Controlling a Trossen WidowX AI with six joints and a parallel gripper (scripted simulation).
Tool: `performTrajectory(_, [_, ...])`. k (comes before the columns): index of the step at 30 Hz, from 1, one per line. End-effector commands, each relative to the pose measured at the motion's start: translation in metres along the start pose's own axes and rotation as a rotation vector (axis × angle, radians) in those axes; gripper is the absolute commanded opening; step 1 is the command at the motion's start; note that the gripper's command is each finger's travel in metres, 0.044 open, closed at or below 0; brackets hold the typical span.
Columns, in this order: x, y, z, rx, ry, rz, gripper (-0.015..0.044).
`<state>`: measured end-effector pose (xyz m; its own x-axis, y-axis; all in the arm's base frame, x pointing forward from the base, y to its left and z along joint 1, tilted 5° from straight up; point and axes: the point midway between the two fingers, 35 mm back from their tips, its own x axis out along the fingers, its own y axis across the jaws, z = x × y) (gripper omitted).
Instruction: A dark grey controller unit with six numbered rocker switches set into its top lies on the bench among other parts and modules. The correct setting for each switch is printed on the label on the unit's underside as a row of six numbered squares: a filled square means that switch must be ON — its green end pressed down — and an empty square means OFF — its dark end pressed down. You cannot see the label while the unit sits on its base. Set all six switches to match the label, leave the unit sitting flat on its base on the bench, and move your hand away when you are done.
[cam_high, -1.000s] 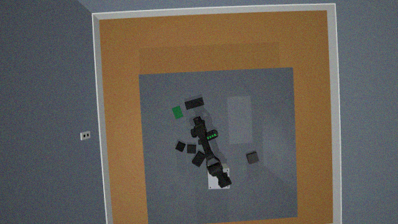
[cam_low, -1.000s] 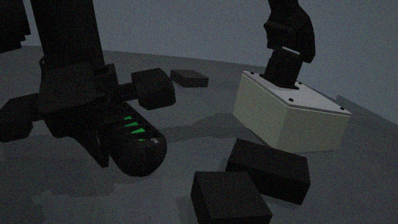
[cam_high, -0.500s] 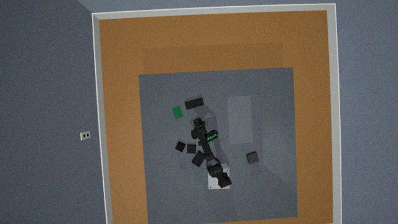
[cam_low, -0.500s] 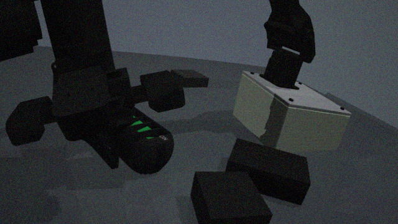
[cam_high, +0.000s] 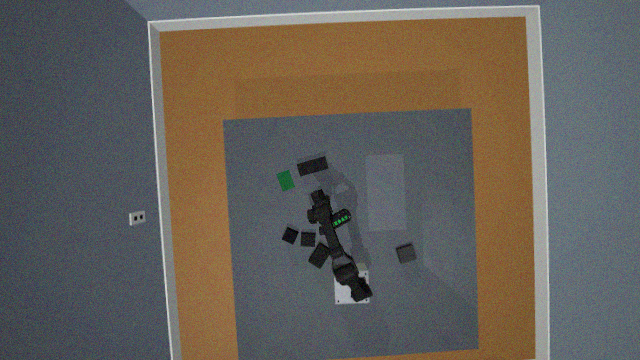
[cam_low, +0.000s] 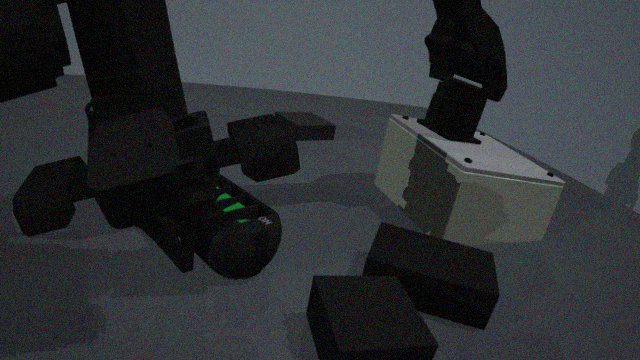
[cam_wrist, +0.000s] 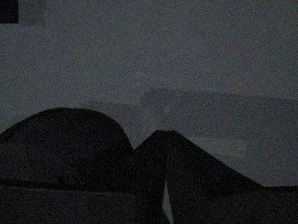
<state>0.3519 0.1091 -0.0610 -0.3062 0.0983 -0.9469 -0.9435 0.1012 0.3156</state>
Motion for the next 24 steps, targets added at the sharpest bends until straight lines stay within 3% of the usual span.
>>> performTrajectory(1, [0.004,0.004,-0.002,0.006,0.006,0.018,0.0])
performTrajectory(15, [0.004,0.004,-0.002,0.006,0.006,0.018,0.0])
performTrajectory(24, [-0.042,-0.034,0.001,0.004,0.004,0.007,0.0])
